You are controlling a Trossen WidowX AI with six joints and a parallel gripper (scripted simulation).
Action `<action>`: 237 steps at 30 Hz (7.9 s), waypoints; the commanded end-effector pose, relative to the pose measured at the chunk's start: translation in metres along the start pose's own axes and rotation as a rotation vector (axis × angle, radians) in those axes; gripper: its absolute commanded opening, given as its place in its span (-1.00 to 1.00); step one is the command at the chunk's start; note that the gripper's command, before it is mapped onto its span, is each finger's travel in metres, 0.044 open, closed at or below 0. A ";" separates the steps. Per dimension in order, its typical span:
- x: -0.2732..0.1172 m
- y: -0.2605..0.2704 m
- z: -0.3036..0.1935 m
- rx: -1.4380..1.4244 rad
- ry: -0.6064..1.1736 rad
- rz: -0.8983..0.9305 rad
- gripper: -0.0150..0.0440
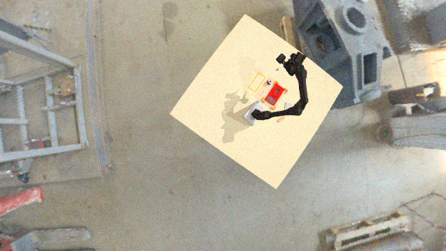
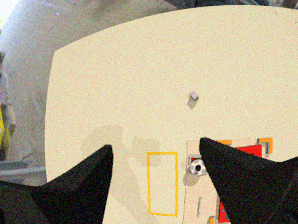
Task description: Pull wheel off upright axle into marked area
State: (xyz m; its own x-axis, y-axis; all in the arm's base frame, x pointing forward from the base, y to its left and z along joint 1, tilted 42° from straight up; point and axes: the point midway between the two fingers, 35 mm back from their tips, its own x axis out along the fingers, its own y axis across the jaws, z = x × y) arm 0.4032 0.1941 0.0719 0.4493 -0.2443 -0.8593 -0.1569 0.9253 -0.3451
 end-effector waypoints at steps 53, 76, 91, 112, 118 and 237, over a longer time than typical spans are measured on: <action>0.185 -0.107 -0.161 -0.038 0.482 -0.372 0.08; 0.180 -0.105 -0.158 -0.040 0.480 -0.372 -0.49; 0.176 -0.103 -0.155 -0.041 0.479 -0.372 -0.49; 0.171 -0.100 -0.152 -0.043 0.477 -0.372 -0.49; 0.169 -0.100 -0.151 -0.044 0.476 -0.372 -0.49; 0.214 -0.024 -0.242 -0.039 0.487 -0.368 -0.40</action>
State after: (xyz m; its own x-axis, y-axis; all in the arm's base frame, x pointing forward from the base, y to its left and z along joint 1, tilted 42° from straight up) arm 0.2903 0.0495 -0.1958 0.0282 -0.6598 -0.7509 -0.1067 0.7450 -0.6585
